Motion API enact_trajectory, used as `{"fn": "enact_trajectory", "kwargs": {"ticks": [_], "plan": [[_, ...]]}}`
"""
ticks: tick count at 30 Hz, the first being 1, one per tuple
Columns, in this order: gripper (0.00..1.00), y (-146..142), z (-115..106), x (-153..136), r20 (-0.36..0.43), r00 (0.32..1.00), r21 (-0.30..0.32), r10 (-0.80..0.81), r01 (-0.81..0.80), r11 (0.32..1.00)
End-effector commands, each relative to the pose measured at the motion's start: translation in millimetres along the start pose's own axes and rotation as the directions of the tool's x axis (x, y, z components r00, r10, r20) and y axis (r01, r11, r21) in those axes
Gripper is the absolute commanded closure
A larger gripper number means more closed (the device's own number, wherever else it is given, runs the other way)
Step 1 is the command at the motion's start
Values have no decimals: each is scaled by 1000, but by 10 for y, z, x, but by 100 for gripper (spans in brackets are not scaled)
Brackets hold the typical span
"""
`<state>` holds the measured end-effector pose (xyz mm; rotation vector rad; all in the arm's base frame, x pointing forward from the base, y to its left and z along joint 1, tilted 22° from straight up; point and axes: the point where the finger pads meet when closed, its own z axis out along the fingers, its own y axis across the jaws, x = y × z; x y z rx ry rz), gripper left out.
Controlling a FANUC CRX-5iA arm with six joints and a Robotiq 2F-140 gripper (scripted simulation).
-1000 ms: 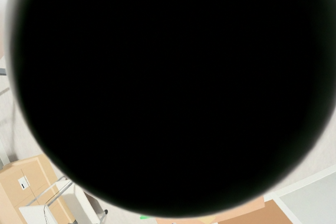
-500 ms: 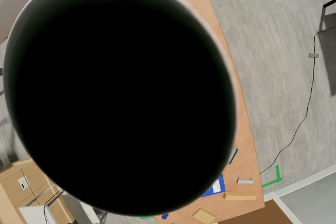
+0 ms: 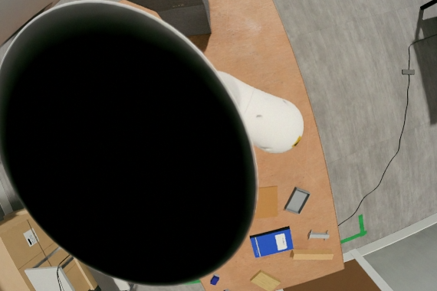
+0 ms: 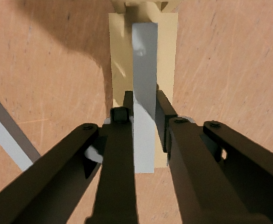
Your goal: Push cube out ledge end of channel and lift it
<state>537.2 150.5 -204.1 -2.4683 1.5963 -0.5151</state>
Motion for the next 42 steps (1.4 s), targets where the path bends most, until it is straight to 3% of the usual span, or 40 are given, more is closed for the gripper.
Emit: {"fn": "enact_trajectory", "kwargs": {"ticks": [1,19,42], "plan": [[90,-6,-4,1,0,1000,1,0,0,1000],[90,-6,-4,42,0,1000,1,0,0,1000],[90,-9,-4,562,0,1000,1,0,0,1000]]}}
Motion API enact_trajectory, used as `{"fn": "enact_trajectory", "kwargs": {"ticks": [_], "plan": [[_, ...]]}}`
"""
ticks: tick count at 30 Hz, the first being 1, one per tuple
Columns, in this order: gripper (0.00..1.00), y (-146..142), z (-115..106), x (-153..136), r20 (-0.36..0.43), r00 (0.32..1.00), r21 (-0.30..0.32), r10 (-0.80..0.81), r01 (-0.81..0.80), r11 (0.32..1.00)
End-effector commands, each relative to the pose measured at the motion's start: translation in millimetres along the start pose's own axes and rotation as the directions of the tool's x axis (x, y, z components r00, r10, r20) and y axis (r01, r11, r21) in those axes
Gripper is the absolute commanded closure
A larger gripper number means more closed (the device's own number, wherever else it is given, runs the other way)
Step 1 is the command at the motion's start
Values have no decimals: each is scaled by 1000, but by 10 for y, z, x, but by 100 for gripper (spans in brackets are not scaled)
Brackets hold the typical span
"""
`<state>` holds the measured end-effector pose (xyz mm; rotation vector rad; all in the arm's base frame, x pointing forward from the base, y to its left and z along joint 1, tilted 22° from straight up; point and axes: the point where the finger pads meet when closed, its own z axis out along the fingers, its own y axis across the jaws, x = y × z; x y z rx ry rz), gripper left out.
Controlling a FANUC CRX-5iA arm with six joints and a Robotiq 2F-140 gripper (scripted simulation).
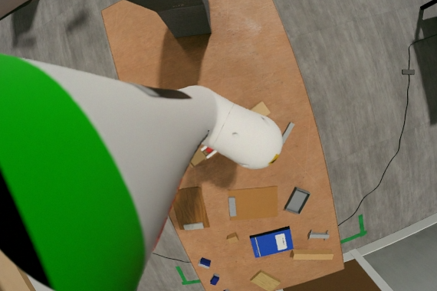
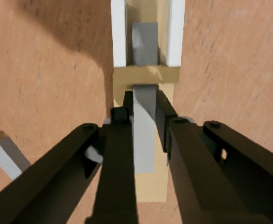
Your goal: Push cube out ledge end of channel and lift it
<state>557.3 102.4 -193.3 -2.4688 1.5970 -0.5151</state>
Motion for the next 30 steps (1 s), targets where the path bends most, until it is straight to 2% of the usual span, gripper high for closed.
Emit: {"fn": "enact_trajectory", "kwargs": {"ticks": [1,30], "plan": [[90,-6,-4,43,0,1000,2,0,0,1000],[90,-6,-4,74,0,1000,2,0,0,1000]]}}
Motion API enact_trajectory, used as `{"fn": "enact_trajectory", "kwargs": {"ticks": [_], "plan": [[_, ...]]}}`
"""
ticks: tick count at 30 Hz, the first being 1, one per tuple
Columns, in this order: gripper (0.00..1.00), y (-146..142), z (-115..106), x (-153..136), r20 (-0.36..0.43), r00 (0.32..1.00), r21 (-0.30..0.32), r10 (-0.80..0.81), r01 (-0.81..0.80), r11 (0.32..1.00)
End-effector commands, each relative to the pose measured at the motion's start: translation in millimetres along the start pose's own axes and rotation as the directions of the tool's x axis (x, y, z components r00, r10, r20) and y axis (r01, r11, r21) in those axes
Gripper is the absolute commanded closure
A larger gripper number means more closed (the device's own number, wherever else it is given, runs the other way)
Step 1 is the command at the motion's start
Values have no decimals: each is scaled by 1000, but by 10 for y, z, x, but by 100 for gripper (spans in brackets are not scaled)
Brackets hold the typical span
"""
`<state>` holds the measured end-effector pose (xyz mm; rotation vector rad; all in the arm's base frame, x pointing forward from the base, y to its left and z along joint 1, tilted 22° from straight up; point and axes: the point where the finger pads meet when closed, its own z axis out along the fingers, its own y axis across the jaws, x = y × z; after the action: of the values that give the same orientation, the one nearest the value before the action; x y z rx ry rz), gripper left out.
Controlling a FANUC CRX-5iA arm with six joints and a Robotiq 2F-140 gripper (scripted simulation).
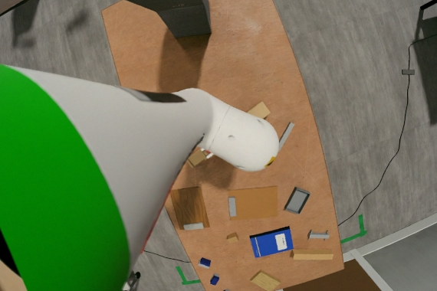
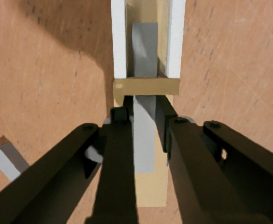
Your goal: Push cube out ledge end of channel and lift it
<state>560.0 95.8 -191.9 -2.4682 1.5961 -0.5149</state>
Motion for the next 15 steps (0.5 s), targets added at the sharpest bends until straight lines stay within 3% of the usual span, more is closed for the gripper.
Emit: {"fn": "enact_trajectory", "kwargs": {"ticks": [1,14,15], "plan": [[90,-6,-4,2,0,1000,1,0,0,1000],[90,-6,-4,2,0,1000,1,0,0,1000],[70,-6,-4,2,0,1000,1,0,0,1000]]}}
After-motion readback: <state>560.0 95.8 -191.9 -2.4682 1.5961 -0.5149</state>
